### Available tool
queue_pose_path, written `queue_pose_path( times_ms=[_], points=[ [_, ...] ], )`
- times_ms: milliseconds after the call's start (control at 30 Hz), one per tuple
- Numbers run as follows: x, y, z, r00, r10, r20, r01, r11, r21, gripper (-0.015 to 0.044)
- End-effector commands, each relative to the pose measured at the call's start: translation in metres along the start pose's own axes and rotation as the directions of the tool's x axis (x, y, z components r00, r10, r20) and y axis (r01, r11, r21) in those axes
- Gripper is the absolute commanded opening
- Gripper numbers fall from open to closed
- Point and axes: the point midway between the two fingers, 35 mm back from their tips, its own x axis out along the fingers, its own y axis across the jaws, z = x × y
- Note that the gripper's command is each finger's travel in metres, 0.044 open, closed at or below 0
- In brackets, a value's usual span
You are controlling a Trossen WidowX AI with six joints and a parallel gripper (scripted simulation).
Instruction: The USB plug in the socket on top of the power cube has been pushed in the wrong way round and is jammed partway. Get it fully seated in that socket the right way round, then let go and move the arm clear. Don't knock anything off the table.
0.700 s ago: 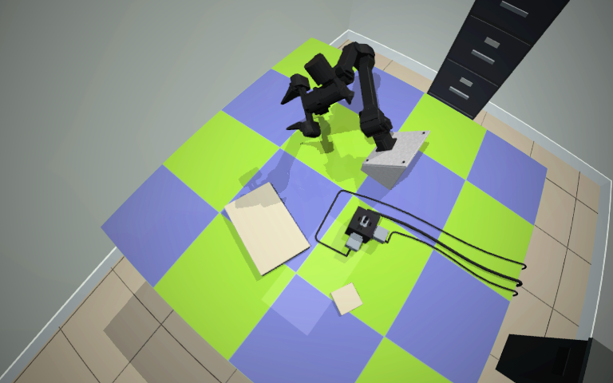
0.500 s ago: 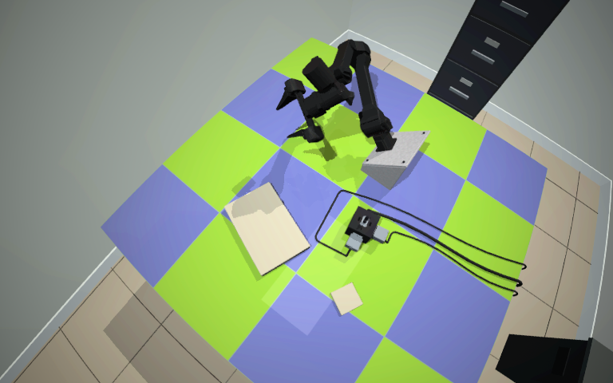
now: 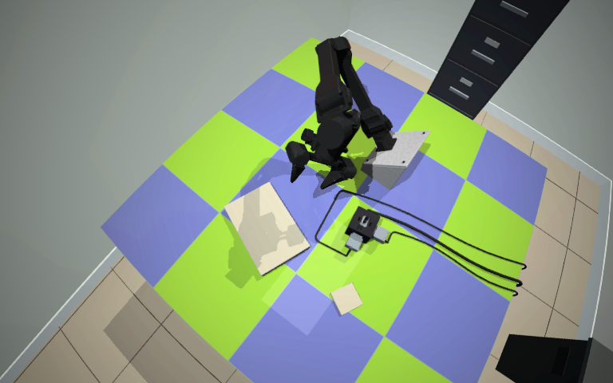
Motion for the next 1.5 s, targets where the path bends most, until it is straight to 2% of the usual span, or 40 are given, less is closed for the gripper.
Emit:
queue_pose_path(
  times_ms=[0, 233, 400, 1467],
  points=[
    [0.005, -0.036, -0.038, 0.987, -0.159, 0.001, 0.154, 0.959, -0.238, 0.044],
    [0.007, -0.113, -0.078, 0.896, -0.418, 0.149, 0.423, 0.707, -0.567, 0.044],
    [0.002, -0.162, -0.088, 0.797, -0.519, 0.309, 0.569, 0.472, -0.674, 0.044],
    [0.021, -0.176, -0.079, 0.793, -0.521, 0.316, 0.574, 0.463, -0.676, 0.044]
  ],
)
